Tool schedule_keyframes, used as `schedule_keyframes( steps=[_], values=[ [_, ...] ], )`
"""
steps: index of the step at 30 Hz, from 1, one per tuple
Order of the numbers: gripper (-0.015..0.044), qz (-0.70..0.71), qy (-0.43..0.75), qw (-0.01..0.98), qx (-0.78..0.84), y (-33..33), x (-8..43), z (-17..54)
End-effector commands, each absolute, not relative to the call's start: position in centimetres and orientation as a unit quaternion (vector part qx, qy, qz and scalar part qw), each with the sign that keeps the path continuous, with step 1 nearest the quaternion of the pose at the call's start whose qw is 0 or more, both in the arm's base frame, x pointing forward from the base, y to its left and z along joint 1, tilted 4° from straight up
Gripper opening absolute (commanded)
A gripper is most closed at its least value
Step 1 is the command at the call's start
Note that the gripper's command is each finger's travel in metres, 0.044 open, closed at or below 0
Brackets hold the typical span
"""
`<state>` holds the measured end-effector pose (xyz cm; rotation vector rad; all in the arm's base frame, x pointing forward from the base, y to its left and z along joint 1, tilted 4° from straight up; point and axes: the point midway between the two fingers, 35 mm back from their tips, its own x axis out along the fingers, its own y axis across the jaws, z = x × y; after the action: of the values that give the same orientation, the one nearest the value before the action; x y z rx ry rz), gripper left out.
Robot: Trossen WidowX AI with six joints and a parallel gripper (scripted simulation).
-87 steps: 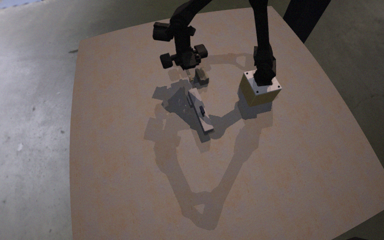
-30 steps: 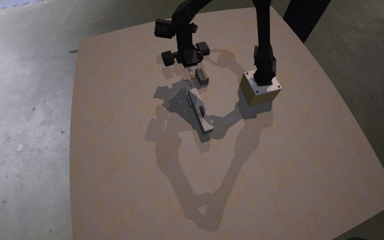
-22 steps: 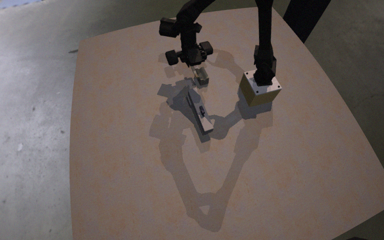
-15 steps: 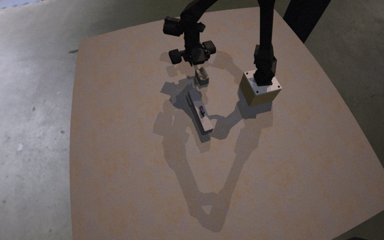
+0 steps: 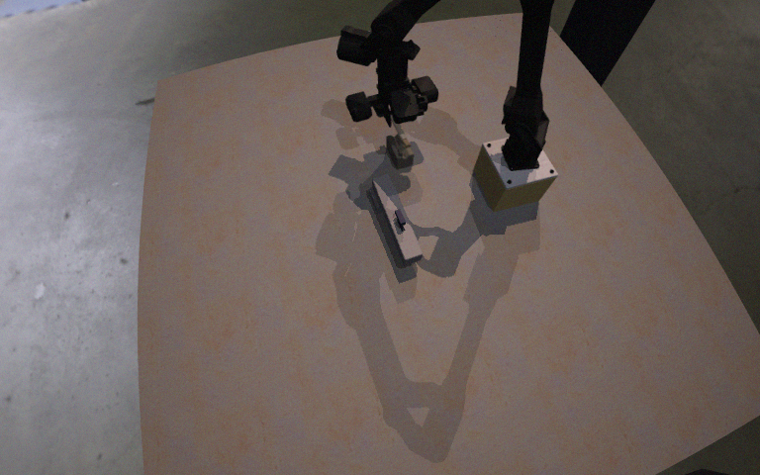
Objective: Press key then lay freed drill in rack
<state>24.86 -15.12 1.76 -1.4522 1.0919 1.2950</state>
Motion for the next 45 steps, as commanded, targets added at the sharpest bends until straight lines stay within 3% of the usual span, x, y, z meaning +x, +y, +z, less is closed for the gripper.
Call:
schedule_keyframes(
  steps=[1,45],
  values=[
    [0.0,0.521,0.436,0.44,-0.587,-15.1,24.8,1.4],
    [0.0,0.521,0.436,0.44,-0.587,-15.3,25.1,-3.6]
  ],
)
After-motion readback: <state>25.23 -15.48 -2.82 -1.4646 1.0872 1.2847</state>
